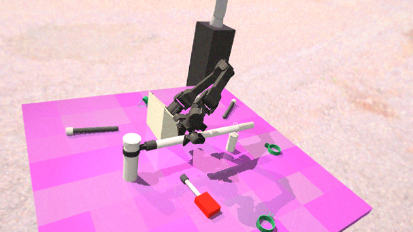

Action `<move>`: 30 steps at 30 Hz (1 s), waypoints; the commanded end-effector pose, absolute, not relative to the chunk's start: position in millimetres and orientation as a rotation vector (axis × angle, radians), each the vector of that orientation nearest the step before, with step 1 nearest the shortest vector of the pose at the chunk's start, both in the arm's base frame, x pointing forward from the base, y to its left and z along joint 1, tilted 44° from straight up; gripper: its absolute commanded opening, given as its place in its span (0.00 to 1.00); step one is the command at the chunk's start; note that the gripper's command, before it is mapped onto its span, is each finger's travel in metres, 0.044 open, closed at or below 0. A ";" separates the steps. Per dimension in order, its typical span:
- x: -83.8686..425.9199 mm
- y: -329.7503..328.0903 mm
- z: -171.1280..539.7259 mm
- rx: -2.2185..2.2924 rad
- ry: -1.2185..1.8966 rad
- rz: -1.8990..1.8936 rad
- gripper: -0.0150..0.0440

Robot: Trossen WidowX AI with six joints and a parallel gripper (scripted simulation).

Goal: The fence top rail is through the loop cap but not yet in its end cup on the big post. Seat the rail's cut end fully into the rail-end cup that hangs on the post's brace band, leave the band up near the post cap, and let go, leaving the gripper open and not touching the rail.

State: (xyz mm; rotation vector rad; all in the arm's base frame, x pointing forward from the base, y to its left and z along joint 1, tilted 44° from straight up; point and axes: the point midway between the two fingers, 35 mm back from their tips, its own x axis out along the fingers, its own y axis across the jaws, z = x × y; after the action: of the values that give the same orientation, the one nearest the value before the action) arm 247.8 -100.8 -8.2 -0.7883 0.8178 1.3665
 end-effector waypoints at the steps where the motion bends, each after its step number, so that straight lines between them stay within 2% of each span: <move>1: 254.0 -115.7 -7.0 -0.824 0.838 1.330 0.25; 30: 248.7 -97.6 2.3 -0.784 0.819 1.370 0.25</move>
State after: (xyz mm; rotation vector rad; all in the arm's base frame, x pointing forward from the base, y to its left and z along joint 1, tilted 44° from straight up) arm 246.7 -97.5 -5.4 -0.7742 0.8221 1.3826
